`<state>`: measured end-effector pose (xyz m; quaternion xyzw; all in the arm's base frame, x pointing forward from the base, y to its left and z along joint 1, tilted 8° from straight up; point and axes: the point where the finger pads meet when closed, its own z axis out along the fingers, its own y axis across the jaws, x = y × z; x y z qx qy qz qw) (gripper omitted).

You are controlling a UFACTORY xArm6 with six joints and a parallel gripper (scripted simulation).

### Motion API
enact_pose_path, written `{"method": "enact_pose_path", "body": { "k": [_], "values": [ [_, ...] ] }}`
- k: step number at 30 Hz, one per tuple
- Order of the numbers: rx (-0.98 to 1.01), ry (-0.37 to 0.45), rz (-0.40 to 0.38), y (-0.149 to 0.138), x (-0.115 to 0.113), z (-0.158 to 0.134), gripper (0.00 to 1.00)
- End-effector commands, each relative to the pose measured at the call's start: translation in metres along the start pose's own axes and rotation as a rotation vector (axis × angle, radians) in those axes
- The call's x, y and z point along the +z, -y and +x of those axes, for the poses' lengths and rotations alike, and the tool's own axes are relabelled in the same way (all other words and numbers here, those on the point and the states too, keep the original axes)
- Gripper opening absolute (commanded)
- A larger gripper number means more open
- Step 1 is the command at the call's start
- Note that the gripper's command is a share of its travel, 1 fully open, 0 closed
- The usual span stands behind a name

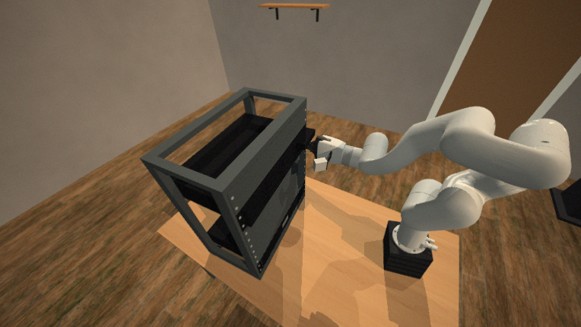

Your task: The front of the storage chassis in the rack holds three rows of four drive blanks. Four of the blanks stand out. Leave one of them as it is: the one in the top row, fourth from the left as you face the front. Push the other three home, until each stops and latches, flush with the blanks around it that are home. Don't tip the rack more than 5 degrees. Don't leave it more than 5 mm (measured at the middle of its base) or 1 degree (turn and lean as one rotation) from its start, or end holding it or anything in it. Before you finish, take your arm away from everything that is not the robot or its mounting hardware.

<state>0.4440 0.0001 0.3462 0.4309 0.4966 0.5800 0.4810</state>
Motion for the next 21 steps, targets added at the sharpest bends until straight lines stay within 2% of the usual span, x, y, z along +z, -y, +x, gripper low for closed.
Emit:
{"method": "enact_pose_path", "body": {
  "k": [1, 13, 21],
  "values": [
    [-0.001, -0.001, -0.002, -0.002, 0.002, 0.000, 0.00],
    [-0.001, -0.001, -0.002, -0.002, 0.002, 0.000, 0.00],
    [0.000, -0.001, -0.002, -0.002, -0.014, 0.000, 0.00]
  ]
}}
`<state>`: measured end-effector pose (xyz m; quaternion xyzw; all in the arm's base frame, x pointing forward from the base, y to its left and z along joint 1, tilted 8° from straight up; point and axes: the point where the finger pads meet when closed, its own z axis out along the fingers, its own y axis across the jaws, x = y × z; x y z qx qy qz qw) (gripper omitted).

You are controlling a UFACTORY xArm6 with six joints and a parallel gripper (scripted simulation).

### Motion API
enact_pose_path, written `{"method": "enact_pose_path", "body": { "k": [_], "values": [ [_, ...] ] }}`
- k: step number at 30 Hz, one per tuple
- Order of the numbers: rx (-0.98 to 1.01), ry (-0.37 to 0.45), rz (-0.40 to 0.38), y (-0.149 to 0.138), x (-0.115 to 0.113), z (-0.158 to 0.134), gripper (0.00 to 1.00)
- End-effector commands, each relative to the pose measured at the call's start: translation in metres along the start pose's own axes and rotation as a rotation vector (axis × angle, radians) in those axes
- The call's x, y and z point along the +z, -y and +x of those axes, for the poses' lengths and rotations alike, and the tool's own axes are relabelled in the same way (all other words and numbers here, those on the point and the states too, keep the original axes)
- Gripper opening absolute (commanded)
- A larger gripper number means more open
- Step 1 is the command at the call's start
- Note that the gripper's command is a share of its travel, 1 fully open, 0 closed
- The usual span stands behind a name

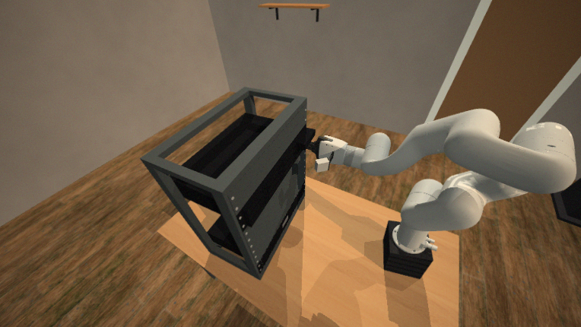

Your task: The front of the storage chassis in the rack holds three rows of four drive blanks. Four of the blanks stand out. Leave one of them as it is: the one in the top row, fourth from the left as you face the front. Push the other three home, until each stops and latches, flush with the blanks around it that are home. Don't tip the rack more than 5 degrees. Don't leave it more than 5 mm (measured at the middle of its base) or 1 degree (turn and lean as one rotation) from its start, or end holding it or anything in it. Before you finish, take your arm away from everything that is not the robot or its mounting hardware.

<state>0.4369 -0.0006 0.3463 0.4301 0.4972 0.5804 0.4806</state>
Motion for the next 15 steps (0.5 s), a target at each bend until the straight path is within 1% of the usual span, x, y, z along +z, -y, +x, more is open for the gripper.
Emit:
{"method": "enact_pose_path", "body": {
  "k": [1, 9, 12, 15],
  "values": [
    [0.000, 0.001, -0.001, 0.000, -0.013, 0.000, 0.00],
    [0.000, 0.001, -0.001, 0.000, -0.061, 0.000, 0.00],
    [0.000, 0.001, -0.001, 0.000, -0.074, 0.000, 0.00],
    [0.000, 0.001, -0.001, 0.000, -0.083, 0.000, 0.00]
  ]
}}
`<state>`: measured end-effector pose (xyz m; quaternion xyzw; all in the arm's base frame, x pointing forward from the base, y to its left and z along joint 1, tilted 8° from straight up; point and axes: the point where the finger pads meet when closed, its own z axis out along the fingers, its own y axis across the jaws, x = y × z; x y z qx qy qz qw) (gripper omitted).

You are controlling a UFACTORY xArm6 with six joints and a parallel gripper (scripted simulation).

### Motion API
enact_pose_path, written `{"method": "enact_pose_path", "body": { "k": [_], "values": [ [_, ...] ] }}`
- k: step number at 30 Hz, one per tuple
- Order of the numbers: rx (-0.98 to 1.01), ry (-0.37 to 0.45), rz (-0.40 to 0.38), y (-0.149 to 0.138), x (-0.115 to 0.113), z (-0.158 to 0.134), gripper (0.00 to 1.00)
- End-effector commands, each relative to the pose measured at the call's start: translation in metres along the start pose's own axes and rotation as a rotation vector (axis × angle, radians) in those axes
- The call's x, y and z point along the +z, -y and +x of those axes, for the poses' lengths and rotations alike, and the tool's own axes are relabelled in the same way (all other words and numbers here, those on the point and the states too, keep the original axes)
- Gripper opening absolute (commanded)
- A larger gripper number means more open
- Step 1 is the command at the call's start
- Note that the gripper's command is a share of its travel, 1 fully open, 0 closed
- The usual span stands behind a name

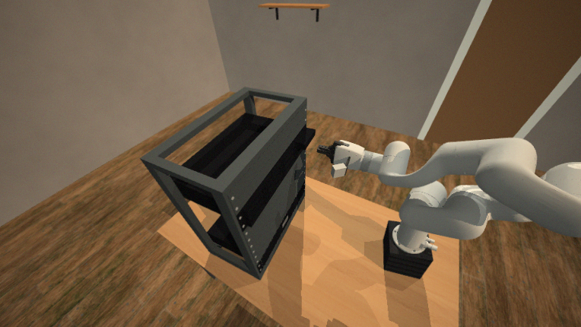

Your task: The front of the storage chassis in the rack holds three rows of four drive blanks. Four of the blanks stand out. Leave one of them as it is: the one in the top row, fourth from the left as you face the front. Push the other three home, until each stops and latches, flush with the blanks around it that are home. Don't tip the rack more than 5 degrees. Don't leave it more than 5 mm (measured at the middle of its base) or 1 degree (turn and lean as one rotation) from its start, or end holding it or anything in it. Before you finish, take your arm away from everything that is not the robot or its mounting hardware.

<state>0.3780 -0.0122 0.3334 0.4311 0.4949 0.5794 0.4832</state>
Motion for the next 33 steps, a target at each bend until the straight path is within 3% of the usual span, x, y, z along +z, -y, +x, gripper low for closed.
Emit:
{"method": "enact_pose_path", "body": {
  "k": [1, 33],
  "values": [
    [0.001, -0.006, 0.002, -0.0050, -0.0214, 0.0015, 0.00],
    [0.001, -0.005, 0.002, -0.0050, -0.0257, 0.0015, 0.00]
  ]
}}
